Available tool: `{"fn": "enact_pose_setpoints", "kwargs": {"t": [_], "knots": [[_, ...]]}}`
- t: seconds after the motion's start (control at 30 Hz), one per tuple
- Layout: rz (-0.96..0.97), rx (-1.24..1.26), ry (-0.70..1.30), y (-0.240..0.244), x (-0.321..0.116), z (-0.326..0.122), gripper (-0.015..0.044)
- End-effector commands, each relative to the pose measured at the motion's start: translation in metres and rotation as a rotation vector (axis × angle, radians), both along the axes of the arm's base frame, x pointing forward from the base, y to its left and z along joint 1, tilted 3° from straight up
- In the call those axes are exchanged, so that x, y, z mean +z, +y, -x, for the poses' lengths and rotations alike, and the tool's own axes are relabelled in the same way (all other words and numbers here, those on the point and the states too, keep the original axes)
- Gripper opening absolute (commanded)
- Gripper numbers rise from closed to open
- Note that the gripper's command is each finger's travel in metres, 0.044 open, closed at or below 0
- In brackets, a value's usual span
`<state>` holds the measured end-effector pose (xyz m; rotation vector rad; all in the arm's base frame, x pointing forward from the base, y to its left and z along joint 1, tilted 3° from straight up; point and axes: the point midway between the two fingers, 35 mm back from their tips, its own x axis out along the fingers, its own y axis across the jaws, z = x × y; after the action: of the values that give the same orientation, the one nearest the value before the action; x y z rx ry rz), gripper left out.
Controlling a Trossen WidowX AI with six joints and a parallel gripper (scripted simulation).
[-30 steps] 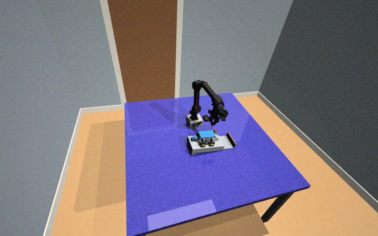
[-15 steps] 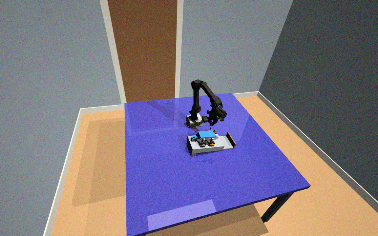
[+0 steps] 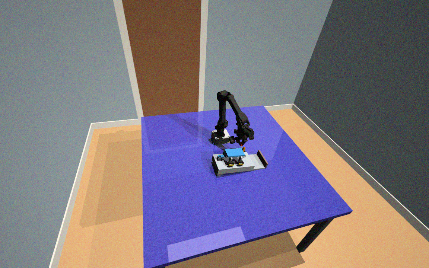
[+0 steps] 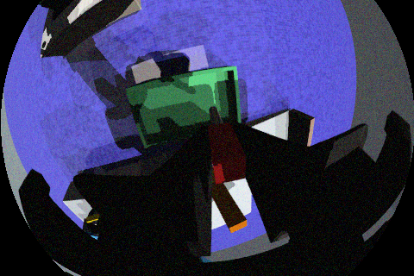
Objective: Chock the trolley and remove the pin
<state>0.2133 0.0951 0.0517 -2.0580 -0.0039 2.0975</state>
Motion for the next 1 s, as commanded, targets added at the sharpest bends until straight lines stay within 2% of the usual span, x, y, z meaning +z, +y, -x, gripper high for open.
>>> {"fn": "enact_pose_setpoints", "kwargs": {"t": [0.0, 0.33, 0.57, 0.97], "knots": [[-0.015, -0.001, 0.0, 0.007, -0.012, 0.0, 0.0], [-0.017, -0.001, 0.0, 0.018, -0.031, -0.001, 0.0], [-0.017, -0.001, 0.0, 0.014, -0.032, 0.0, 0.0184], [-0.016, -0.001, 0.0, 0.004, -0.036, 0.002, 0.019]]}}
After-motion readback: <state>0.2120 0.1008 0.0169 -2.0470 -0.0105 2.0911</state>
